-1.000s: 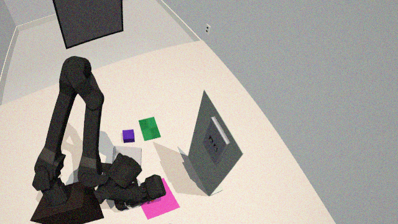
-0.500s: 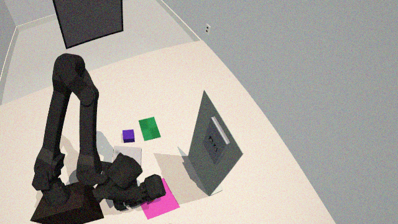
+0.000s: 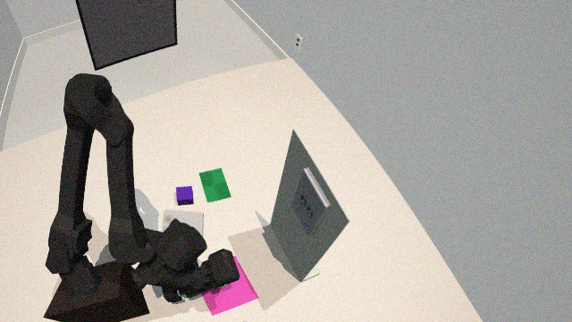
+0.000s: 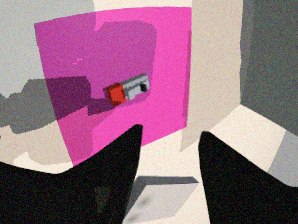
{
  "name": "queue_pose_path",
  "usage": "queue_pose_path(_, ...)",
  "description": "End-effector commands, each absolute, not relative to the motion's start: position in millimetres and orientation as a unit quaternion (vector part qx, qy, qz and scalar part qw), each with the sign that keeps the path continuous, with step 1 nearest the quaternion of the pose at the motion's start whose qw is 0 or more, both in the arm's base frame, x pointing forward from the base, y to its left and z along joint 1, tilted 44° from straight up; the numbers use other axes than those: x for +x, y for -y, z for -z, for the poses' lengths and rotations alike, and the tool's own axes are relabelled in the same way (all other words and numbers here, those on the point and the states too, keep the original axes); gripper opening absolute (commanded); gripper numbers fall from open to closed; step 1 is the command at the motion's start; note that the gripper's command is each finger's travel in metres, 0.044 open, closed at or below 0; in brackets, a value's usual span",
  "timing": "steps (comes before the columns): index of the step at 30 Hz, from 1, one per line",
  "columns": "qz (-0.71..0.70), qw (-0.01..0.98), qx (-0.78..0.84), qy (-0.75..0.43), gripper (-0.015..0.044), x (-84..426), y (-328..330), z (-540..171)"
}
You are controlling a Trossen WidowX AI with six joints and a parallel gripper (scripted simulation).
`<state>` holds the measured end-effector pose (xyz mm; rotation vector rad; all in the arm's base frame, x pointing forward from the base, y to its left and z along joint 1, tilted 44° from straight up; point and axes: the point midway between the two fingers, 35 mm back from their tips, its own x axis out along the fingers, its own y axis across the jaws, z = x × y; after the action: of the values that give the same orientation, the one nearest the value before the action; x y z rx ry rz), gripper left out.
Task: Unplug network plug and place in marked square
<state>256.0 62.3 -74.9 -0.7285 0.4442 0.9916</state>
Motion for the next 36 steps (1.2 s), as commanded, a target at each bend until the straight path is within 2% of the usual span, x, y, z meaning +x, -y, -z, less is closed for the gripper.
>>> queue_pose_path(1,-0.462,0.793,-0.341,-0.203,0.0156,257.7,-60.5,71.7)
queue_pose_path(36,-0.462,0.793,-0.341,-0.204,0.0156,259.6,-37.9,49.9)
